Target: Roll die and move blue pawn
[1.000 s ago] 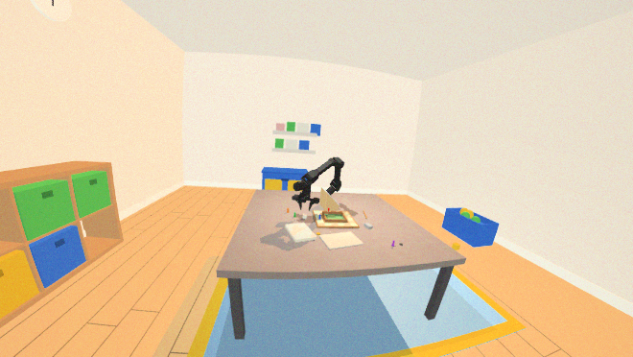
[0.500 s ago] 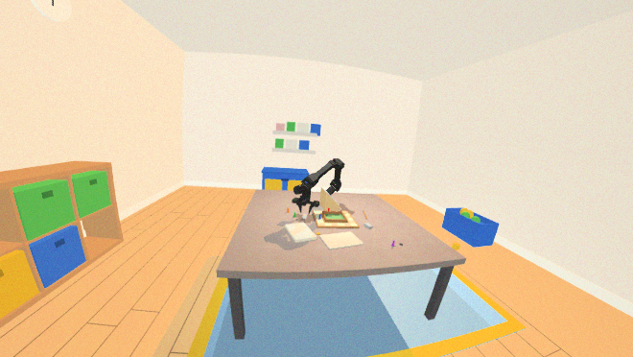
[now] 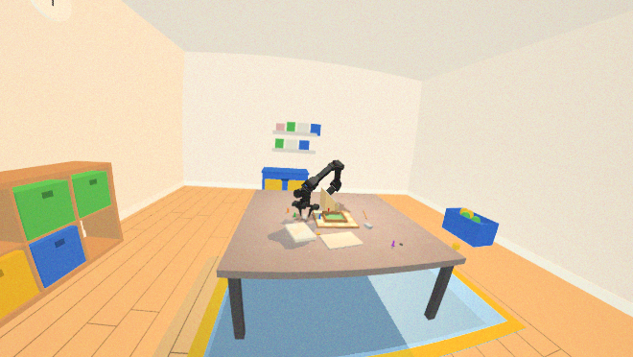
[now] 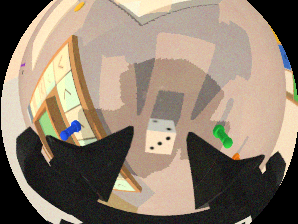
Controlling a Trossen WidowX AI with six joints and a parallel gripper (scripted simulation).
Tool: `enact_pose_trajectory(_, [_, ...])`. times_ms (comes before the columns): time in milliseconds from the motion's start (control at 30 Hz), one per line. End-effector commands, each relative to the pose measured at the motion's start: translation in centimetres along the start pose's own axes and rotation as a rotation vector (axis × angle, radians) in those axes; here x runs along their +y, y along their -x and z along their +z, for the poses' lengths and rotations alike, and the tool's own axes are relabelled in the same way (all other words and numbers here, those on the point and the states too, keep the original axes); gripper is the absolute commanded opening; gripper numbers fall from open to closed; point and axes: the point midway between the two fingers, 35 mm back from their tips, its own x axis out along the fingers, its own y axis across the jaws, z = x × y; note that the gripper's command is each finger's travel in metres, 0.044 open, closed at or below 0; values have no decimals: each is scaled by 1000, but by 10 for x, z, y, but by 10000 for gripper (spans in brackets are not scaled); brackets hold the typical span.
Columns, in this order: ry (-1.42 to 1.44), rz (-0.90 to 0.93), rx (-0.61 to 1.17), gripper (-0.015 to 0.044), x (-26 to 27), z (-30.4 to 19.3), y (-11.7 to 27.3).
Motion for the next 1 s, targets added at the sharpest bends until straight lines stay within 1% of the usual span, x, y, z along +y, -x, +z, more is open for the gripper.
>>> enact_pose_trajectory(0, [-10,7,8,222,0,-4,-5])
enact_pose_trajectory(133, [-10,7,8,118,0,-4,-5])
enact_pose_trajectory(333, [-10,7,8,78,0,-4,-5])
enact_pose_trajectory(433, [-10,6,8,0,0,-2,-1])
enact_pose_trajectory(967, [-12,2,7,0,-7,9,108])
